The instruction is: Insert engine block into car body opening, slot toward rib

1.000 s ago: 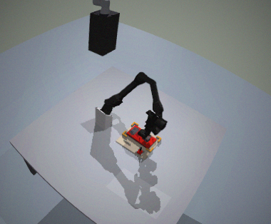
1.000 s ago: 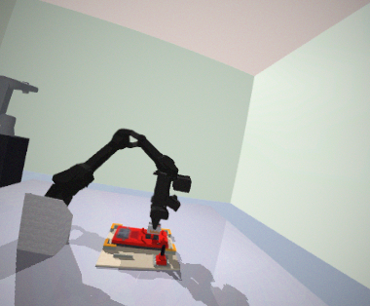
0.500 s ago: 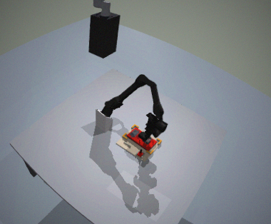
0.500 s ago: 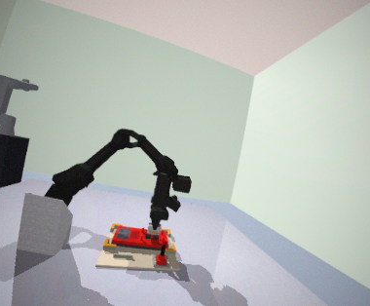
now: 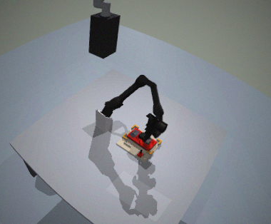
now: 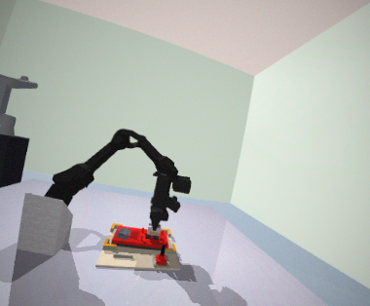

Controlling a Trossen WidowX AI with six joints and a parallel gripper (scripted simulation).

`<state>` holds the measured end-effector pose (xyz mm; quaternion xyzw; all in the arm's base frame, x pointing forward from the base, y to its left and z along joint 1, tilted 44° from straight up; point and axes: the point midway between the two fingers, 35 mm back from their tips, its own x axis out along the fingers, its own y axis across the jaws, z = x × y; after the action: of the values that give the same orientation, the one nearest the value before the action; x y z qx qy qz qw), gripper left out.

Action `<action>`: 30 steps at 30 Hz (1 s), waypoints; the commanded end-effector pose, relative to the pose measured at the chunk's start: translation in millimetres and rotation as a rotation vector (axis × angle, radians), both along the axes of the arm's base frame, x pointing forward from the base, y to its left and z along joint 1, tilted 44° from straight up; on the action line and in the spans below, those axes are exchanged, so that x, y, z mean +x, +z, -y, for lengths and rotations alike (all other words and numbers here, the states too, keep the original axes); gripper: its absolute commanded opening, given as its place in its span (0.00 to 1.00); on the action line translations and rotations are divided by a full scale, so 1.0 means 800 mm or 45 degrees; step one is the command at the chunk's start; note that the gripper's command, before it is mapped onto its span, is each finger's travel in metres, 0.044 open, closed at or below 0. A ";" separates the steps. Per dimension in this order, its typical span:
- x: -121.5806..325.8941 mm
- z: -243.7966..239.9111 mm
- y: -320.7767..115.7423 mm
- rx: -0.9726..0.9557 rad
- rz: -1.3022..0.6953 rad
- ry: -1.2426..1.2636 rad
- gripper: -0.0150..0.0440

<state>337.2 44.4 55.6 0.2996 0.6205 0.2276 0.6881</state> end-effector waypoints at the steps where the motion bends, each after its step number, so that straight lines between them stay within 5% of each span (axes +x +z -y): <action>1: 0.000 -0.001 -0.001 0.005 -0.004 -0.003 0.52; 30: 0.001 -0.005 -0.006 0.005 -0.004 -0.003 0.52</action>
<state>337.9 47.7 51.7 0.2997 0.6205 0.2276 0.6880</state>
